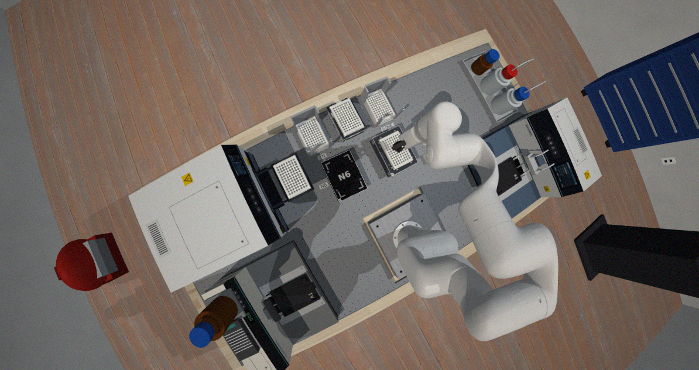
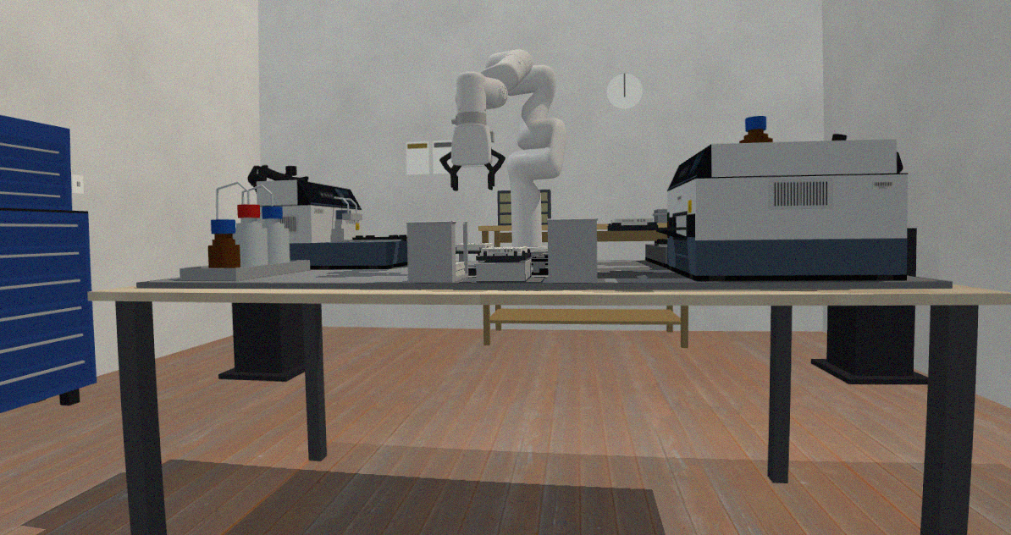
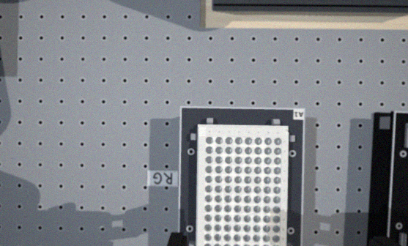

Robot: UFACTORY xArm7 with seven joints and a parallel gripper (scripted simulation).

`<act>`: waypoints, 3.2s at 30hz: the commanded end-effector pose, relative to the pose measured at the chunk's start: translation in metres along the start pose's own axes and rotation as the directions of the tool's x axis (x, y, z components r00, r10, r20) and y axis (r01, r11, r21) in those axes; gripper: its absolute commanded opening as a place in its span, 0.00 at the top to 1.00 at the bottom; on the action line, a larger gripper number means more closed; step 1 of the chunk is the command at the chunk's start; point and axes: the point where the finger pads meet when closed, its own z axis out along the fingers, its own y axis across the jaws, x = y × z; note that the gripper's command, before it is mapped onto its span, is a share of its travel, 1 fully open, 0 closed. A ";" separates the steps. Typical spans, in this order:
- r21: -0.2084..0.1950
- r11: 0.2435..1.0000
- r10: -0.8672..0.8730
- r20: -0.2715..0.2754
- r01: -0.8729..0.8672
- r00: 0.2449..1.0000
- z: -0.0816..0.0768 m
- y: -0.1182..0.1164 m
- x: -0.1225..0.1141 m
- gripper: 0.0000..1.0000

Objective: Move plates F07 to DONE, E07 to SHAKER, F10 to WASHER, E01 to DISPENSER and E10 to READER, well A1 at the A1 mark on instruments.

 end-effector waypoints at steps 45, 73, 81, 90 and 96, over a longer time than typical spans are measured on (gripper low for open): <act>0.002 1.000 0.000 0.005 0.000 1.000 0.025 -0.001 -0.002 0.00; 0.002 1.000 0.000 0.005 0.000 1.000 0.057 -0.001 -0.002 0.00; 0.002 1.000 0.000 0.005 0.000 1.000 0.067 -0.001 -0.002 0.00; 0.002 1.000 0.000 0.005 0.000 1.000 0.077 -0.001 -0.002 0.00; 0.002 1.000 0.000 0.005 0.000 1.000 0.085 -0.001 -0.002 0.00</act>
